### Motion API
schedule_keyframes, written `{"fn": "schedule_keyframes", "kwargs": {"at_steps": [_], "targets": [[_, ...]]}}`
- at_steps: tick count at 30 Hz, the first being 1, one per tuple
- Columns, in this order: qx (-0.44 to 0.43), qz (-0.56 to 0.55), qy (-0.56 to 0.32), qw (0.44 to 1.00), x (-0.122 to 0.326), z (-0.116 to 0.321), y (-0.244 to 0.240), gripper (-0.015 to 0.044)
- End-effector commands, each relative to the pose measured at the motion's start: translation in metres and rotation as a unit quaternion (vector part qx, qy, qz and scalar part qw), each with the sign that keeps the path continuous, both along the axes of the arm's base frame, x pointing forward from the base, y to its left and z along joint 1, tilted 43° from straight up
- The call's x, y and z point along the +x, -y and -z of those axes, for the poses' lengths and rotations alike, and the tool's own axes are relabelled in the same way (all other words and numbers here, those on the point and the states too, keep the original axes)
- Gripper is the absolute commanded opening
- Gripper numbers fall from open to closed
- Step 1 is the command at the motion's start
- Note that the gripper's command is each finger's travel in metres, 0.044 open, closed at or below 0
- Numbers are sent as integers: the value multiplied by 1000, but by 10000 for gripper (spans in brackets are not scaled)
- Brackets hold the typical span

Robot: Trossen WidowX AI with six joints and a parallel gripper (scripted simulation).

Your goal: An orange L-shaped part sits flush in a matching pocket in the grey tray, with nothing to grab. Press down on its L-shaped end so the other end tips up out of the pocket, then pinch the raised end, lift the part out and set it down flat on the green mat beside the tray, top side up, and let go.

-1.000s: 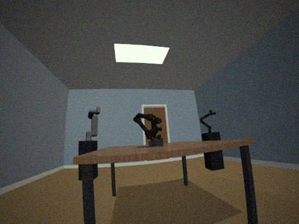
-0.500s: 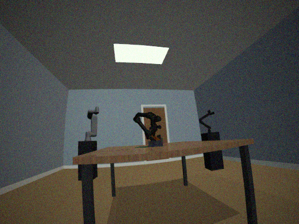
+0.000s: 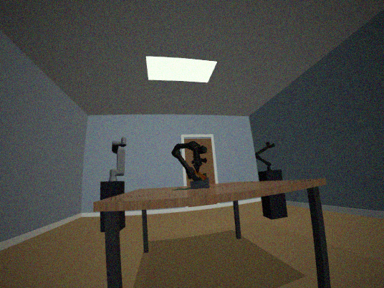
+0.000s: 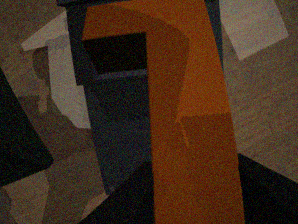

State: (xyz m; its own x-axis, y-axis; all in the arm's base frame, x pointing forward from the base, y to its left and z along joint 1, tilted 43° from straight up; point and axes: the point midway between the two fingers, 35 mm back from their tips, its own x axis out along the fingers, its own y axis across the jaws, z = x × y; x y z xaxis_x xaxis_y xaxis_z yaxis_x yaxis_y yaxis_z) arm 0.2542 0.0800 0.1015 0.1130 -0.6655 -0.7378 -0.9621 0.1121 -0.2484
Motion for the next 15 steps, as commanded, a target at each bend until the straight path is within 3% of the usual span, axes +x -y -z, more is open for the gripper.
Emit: {"fn": "schedule_keyframes", "kwargs": {"at_steps": [1, 15], "targets": [[2, 2, -1, 1000, -1, -3, -4, 0], [2, 2, -1, 1000, -3, -14, -13, 0]]}}
